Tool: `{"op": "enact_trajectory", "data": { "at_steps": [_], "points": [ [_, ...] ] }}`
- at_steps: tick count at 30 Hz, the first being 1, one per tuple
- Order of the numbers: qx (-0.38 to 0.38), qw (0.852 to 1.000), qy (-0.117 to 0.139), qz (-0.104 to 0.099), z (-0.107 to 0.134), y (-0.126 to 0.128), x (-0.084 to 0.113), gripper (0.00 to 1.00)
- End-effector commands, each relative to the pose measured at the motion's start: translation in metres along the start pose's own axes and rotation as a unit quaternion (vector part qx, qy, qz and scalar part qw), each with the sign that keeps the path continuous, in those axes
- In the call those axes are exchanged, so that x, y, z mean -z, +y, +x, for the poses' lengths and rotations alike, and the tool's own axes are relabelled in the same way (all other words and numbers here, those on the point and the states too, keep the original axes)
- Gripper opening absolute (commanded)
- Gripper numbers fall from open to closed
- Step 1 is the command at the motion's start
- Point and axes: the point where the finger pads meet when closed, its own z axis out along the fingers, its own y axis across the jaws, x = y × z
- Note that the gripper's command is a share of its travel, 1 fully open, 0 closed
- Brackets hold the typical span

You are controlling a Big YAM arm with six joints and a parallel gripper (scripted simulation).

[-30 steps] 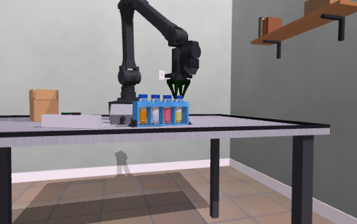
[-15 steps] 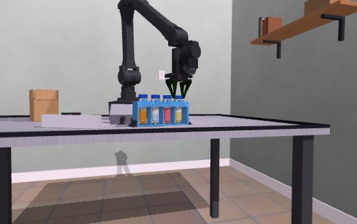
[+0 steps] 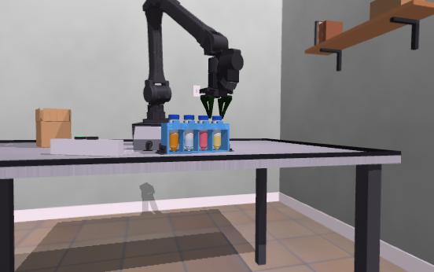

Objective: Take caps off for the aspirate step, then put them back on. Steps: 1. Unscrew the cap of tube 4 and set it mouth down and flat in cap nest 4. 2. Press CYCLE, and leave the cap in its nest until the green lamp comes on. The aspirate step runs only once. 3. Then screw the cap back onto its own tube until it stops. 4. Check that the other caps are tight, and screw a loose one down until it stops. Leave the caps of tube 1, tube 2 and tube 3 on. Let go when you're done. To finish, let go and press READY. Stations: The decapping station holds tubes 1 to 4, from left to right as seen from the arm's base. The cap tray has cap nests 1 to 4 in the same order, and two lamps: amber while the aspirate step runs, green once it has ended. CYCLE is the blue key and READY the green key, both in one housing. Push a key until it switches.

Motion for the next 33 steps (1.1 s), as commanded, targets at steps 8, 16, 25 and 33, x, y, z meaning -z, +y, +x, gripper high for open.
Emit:
{"op": "enact_trajectory", "data": {
  "at_steps": [8,16,25,33],
  "points": [
    [-0.009,0.999,-0.038,-0.011,-0.024,0.008,0.061,0.49],
    [-0.008,1.0,-0.022,-0.006,-0.015,0.002,0.05,0.49],
    [-0.008,1.0,-0.022,-0.006,-0.015,0.002,0.05,0.49],
    [-0.008,1.0,-0.022,-0.006,-0.015,0.002,0.05,0.49]
  ]
}}
